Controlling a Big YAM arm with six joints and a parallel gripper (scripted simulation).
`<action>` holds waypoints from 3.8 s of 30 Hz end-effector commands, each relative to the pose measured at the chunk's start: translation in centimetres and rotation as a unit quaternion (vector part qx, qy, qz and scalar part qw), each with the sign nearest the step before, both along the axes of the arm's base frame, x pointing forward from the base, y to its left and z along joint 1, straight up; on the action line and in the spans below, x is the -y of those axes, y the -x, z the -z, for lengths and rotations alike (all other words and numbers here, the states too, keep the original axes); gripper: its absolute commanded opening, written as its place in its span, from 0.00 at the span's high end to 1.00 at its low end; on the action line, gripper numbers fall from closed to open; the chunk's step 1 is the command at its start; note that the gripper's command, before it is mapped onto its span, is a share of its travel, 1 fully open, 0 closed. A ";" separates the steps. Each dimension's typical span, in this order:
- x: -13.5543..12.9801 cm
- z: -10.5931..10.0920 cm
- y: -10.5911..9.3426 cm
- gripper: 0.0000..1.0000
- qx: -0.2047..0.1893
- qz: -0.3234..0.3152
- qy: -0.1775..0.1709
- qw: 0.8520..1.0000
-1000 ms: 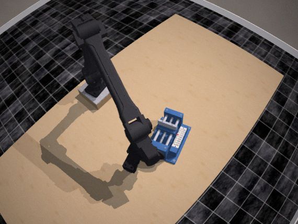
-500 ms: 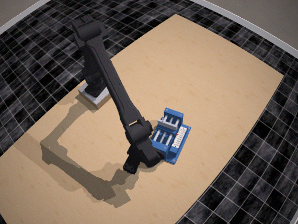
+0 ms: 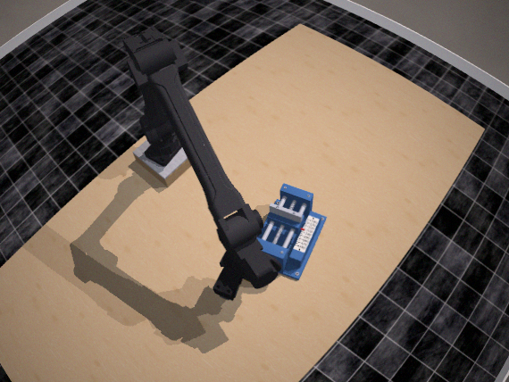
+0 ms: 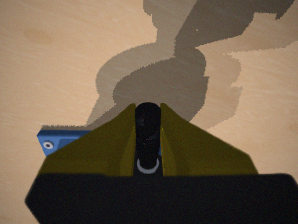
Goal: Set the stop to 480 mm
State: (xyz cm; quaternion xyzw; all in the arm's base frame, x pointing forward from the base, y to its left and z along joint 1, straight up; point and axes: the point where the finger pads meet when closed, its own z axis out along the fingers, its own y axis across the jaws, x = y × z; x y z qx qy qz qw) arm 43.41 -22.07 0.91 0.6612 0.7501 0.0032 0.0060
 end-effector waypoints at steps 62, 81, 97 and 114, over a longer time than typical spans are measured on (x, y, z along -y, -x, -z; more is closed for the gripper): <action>-0.3 -0.7 -7.6 0.94 0.017 0.001 0.008 1.000; -0.3 -1.5 -9.1 0.94 0.024 0.001 0.011 1.000; -0.4 -3.3 -9.4 0.94 0.028 0.001 0.012 1.000; -0.7 -4.6 -9.8 0.94 0.024 0.001 0.010 1.000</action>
